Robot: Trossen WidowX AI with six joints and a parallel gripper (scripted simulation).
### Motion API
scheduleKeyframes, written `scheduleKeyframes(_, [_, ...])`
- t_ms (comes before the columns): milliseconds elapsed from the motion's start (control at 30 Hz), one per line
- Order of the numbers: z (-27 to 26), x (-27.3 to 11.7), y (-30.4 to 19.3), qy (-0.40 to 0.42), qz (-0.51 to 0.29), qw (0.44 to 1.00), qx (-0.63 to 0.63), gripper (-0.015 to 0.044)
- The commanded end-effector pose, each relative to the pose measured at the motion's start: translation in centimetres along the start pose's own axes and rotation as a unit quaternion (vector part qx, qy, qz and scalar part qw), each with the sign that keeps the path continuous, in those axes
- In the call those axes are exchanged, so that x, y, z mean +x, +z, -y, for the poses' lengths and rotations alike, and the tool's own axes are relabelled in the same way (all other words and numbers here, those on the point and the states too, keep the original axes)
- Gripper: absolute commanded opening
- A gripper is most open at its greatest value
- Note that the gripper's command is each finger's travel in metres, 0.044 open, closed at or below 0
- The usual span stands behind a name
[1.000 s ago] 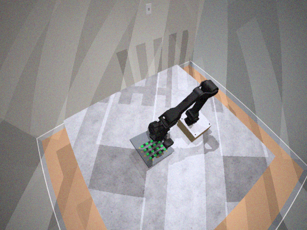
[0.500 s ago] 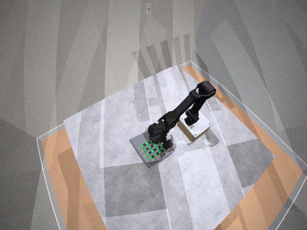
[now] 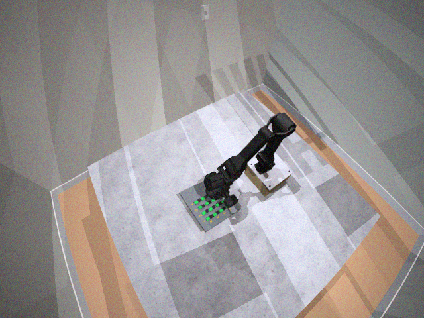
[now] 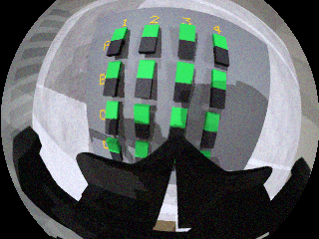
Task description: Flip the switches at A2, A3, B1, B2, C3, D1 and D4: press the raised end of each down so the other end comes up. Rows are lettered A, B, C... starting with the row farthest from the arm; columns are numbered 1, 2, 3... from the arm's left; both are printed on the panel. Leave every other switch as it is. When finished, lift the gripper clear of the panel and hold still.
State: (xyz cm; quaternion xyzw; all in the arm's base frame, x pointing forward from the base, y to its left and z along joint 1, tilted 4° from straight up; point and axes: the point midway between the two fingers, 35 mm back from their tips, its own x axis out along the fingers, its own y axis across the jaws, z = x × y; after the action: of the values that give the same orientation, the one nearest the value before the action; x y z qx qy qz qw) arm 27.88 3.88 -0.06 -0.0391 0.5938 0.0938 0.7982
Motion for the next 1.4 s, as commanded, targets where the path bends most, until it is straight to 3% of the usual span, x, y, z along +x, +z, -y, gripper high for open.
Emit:
scheduleKeyframes(0, [-0.06,0.04,0.02,0.002,0.001,1.000,0.003,0.0000])
scheduleKeyframes(1367, [-0.06,0.46,0.01,0.002,0.001,1.000,0.003,0.0000])
